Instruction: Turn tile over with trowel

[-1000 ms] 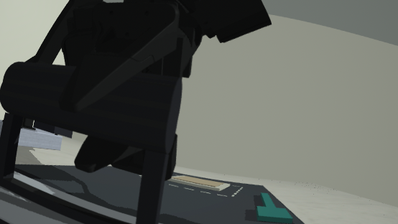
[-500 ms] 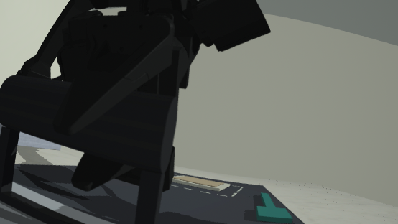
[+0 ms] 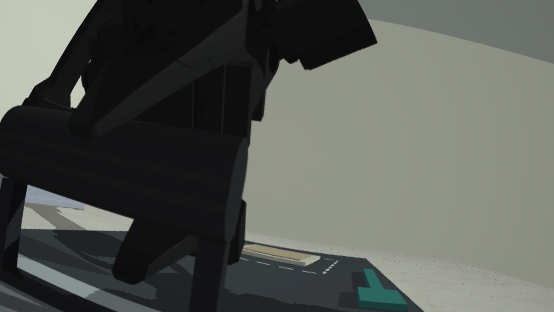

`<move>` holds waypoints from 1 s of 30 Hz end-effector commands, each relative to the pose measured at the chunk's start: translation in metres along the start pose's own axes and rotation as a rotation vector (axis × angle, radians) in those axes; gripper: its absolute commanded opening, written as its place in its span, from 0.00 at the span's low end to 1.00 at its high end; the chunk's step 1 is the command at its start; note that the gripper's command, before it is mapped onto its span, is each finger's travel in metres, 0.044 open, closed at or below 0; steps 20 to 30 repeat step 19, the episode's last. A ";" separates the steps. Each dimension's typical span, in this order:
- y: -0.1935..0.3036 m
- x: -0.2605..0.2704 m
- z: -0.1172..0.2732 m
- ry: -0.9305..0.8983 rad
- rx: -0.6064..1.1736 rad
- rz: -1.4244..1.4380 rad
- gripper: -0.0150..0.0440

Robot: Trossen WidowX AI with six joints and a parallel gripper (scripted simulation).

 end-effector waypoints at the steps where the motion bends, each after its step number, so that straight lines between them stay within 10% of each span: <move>1: 0.001 0.000 0.017 0.000 0.000 -0.001 0.76; 19: -0.049 0.047 0.139 0.009 0.007 0.009 0.76; 30: -0.049 0.047 0.139 0.009 0.007 0.009 0.76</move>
Point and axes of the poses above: the point midway between the two fingers, 35 mm back from their tips, its own z axis back along the fingers, its own x axis across the jaws, y = z × x, the point moved 2 cm from there along z, back along the fingers, and after that the axes turned 3 degrees about z, right-handed, at the moved point
